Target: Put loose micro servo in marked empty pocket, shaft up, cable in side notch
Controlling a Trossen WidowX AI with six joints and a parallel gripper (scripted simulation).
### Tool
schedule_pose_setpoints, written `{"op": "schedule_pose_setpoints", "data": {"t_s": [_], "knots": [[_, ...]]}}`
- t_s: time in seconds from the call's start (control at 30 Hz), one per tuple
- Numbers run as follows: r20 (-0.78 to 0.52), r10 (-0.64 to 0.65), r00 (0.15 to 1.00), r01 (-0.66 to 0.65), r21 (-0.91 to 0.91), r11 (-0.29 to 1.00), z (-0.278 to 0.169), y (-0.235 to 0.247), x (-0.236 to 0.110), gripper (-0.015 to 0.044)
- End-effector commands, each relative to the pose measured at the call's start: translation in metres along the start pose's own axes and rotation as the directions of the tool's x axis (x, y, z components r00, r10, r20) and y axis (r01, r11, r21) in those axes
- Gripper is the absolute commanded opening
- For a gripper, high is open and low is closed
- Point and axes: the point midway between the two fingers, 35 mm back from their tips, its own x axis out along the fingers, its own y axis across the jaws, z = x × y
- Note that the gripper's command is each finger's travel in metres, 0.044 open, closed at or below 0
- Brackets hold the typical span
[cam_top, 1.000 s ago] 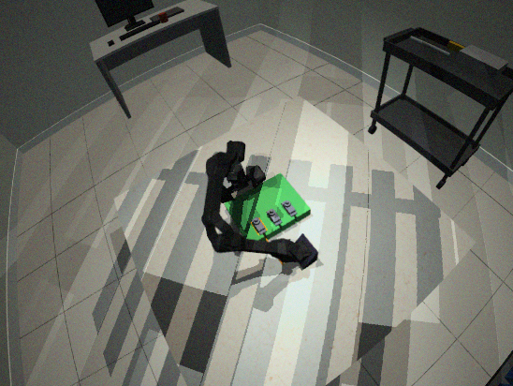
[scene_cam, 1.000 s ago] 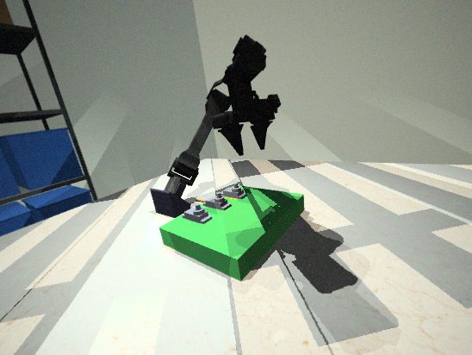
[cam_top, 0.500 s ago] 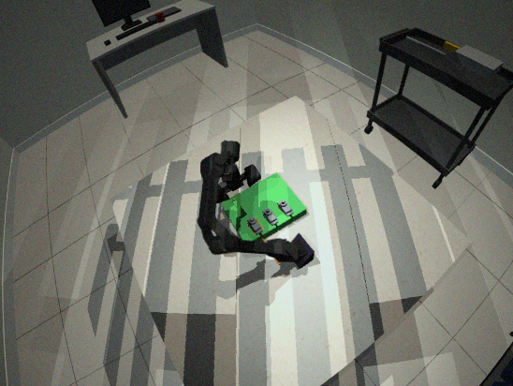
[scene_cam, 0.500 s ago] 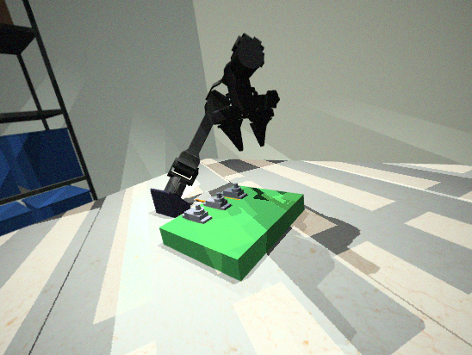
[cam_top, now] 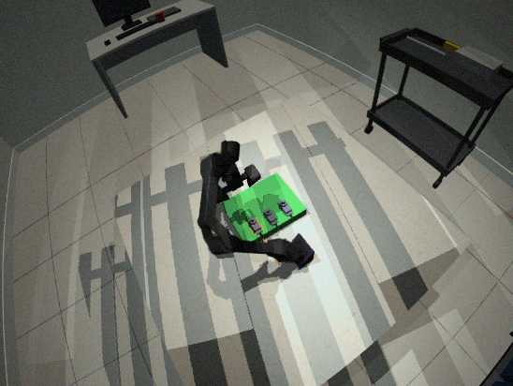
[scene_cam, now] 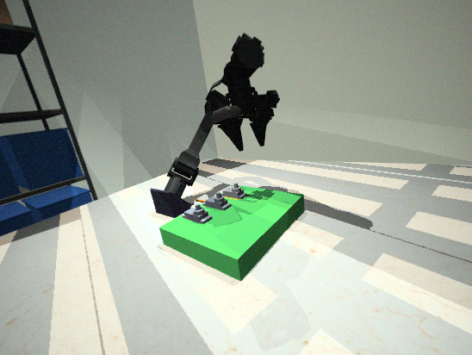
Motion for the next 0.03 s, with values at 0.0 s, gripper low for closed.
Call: {"op": "schedule_pose_setpoints", "data": {"t_s": [0.0], "knots": [[0.000, -0.004, 1.000, 0.004, 0.004, 1.000, 0.0000, 0.0002, -0.0009, 0.0440]]}}
